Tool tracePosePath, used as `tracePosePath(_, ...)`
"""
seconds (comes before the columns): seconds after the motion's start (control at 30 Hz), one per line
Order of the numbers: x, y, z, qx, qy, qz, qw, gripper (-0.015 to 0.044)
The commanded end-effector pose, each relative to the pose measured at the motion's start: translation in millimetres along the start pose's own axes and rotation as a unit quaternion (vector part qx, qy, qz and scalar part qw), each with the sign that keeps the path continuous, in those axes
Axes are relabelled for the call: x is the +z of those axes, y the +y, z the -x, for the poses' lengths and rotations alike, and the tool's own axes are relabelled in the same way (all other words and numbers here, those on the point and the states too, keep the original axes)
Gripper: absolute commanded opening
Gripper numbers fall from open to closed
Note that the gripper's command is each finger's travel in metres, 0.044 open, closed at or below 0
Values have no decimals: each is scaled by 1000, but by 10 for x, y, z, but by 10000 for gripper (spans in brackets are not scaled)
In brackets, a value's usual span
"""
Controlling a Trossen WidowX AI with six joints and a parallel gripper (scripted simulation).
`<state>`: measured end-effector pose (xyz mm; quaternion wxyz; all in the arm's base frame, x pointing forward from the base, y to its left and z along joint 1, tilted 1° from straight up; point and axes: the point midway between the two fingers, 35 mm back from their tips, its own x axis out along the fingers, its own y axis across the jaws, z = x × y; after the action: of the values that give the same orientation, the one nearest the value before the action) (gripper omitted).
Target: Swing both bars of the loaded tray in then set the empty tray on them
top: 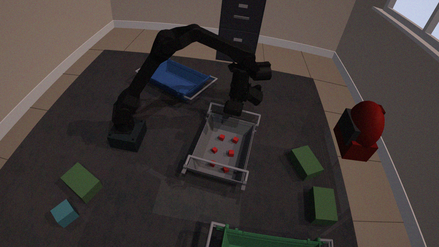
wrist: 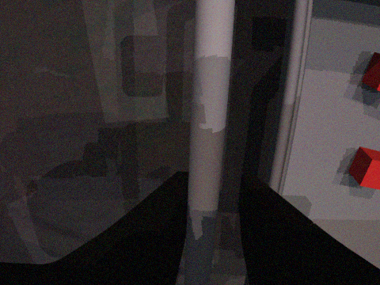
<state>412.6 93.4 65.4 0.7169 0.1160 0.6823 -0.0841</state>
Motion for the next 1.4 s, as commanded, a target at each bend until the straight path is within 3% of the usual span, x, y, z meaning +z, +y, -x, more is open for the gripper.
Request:
tracePosePath(0.0,21,-191,36,-7,0,-5,1000,84)
tracePosePath(0.5,17,-607,-167,-9,0,-5,1000,84)
tracePosePath(0.87,21,-540,271,-9,0,-5,1000,84)
tracePosePath(1.37,31,-561,195,-11,0,-6,1000,84)
